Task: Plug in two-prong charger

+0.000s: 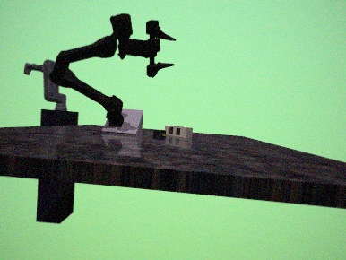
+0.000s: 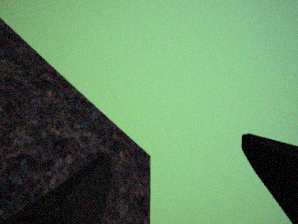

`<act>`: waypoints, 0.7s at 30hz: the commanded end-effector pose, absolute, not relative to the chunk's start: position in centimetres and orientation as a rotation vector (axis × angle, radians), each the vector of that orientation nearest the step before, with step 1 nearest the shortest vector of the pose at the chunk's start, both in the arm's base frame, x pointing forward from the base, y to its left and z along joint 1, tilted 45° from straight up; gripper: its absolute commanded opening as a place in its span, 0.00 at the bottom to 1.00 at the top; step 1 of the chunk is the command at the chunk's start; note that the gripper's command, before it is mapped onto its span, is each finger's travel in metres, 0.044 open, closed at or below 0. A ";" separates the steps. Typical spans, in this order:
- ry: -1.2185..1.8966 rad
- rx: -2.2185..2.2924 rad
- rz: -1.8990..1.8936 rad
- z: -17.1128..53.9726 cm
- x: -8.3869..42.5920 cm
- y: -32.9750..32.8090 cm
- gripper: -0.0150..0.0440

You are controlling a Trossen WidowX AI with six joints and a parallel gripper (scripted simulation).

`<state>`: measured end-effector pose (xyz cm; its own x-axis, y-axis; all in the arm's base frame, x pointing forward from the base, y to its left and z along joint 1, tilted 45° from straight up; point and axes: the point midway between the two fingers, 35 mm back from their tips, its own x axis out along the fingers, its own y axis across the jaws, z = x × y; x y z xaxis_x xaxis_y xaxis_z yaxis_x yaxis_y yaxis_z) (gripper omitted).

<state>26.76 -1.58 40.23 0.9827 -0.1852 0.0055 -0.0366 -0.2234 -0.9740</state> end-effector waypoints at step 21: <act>0.439 -1.371 -0.020 33.4 29.6 -2.4 1.00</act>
